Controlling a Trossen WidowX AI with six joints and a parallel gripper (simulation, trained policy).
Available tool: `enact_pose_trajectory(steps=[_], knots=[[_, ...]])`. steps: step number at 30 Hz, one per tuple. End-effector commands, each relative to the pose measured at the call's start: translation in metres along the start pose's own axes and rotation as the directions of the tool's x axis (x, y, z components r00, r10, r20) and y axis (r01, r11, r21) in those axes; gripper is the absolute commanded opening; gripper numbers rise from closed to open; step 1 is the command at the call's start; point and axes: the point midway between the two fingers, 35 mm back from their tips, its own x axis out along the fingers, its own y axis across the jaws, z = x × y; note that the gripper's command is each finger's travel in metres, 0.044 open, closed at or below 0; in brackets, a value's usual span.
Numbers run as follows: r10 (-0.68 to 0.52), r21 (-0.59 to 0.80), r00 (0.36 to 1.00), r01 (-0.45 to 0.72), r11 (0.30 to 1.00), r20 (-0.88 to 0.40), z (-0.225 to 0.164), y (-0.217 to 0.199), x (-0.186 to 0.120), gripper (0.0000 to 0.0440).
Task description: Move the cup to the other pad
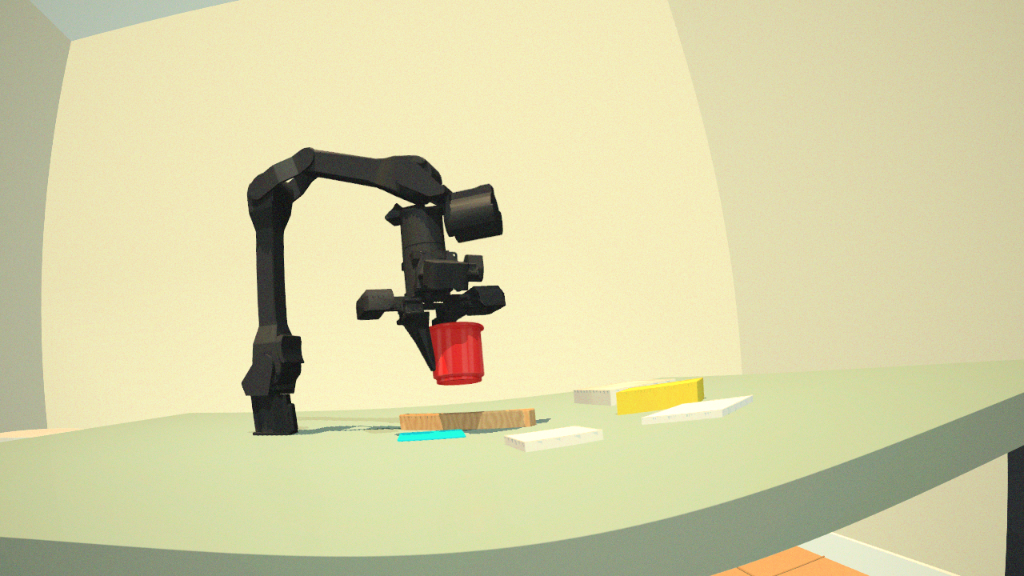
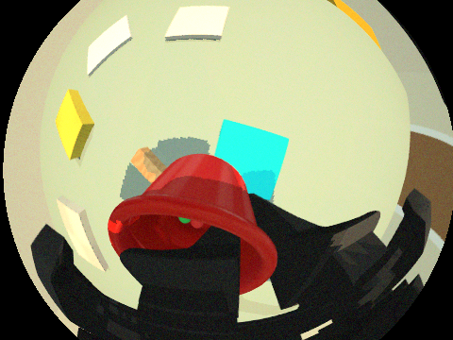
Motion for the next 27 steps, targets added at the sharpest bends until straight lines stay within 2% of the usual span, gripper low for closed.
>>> enact_pose_trajectory(steps=[1,22,27], knots=[[-0.001,0.011,1.0,0.001,1.0,0.006,0.002,-0.005,0.005,0.0],[-0.005,0.094,1.0,0.004,0.996,0.012,-0.003,-0.035,0.049,0.0001],[-0.01,0.114,1.0,0.008,0.993,0.016,-0.004,-0.042,0.057,0.0017]])
